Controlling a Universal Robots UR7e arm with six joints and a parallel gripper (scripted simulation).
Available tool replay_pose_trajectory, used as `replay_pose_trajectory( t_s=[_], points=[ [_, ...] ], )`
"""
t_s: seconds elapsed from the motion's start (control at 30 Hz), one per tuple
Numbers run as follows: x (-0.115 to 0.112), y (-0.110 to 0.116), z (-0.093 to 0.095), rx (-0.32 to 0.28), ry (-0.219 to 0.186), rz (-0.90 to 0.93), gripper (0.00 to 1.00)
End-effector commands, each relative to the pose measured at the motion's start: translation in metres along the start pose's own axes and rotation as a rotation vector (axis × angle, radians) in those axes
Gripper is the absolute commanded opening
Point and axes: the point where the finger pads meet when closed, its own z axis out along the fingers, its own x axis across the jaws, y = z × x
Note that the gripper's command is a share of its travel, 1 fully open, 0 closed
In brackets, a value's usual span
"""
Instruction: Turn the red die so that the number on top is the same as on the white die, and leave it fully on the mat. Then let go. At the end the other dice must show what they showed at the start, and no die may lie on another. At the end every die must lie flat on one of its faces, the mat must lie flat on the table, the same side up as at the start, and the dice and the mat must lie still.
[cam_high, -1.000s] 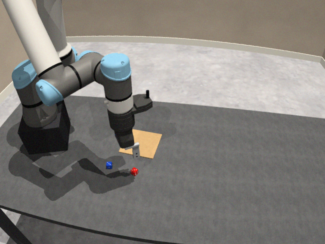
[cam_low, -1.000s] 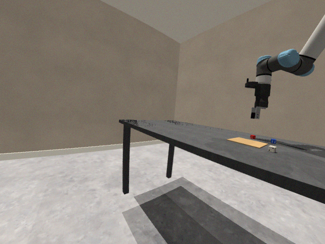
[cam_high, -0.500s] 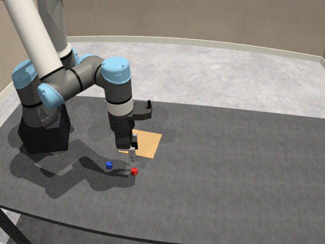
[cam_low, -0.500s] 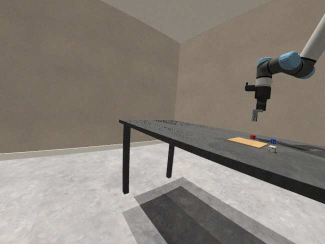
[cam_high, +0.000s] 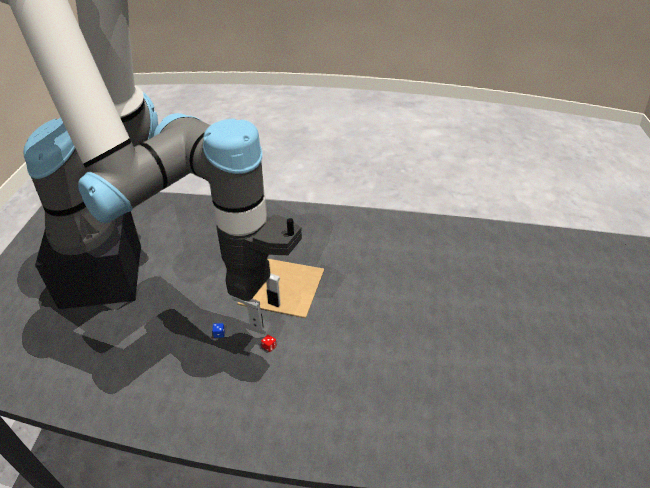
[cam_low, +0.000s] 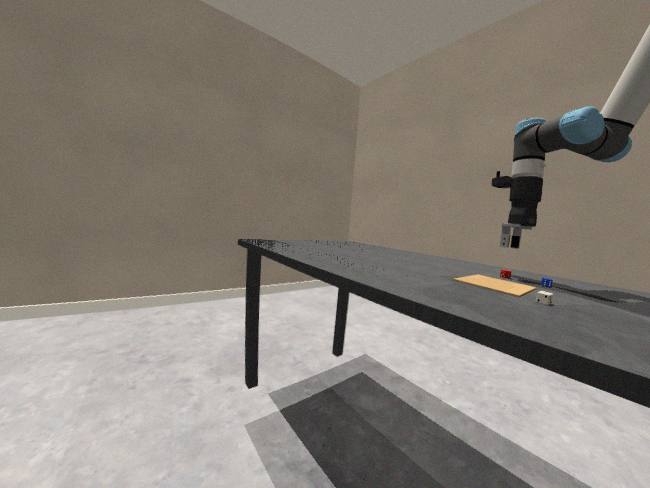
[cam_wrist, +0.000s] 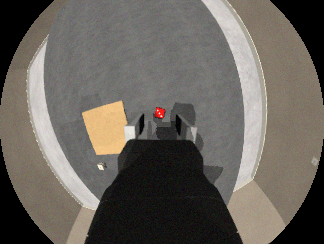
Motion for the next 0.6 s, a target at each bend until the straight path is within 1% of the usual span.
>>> replay_pose_trajectory(
  t_s=[0.0, 0.2, 0.47, 0.5, 0.57],
  points=[
    [0.0005, 0.0004, 0.0018, 0.001, 0.006, 0.078, 1.0],
    [0.0011, 0.0019, 0.0043, 0.002, 0.006, 0.157, 1.0],
    [0.0013, 0.0024, 0.0049, 0.002, 0.006, 0.179, 1.0],
    [0.0013, 0.0024, 0.0049, 0.002, 0.006, 0.179, 0.7],
    [0.0013, 0.0024, 0.0049, 0.002, 0.006, 0.179, 0.7]
  ],
)
